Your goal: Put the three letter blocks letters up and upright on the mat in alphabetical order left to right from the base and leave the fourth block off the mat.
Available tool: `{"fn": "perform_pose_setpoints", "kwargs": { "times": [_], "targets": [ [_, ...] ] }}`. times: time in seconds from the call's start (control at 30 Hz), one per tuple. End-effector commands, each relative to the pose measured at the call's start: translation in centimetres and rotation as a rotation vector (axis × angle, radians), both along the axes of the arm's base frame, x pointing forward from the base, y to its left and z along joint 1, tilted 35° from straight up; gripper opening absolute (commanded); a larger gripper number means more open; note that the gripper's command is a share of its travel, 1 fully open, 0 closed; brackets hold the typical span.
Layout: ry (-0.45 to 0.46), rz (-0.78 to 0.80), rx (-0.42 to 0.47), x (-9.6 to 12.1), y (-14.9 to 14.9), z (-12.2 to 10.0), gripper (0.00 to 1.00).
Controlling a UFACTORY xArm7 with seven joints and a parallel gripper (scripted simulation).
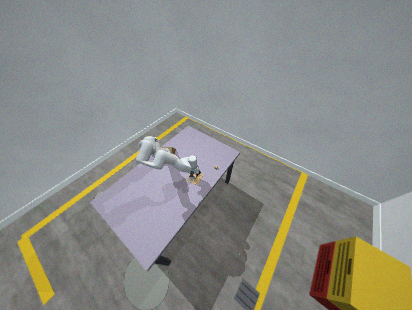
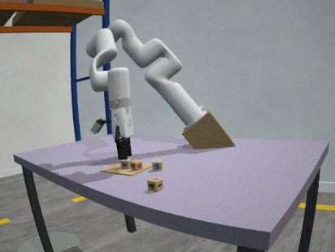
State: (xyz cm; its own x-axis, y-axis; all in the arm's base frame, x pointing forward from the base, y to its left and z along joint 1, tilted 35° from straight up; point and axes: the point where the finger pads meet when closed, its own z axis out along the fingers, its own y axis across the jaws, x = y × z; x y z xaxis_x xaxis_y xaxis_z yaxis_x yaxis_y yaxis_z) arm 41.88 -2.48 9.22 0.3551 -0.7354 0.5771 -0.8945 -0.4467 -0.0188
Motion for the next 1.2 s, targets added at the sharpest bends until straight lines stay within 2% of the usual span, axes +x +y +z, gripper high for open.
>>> {"fn": "perform_pose_setpoints", "kwargs": {
  "times": [0.0,0.37,0.8,1.17],
  "targets": [
    [-0.002,0.002,0.001,0.1,0.1,0.1,0.47],
    [-0.002,0.002,0.001,0.3,-0.2,-0.5,0.47],
    [-0.002,0.002,0.001,1.0,-1.5,-2.5,0.47],
    [-0.002,0.002,0.001,1.0,-1.6,-2.7,0.47]
  ]
}}
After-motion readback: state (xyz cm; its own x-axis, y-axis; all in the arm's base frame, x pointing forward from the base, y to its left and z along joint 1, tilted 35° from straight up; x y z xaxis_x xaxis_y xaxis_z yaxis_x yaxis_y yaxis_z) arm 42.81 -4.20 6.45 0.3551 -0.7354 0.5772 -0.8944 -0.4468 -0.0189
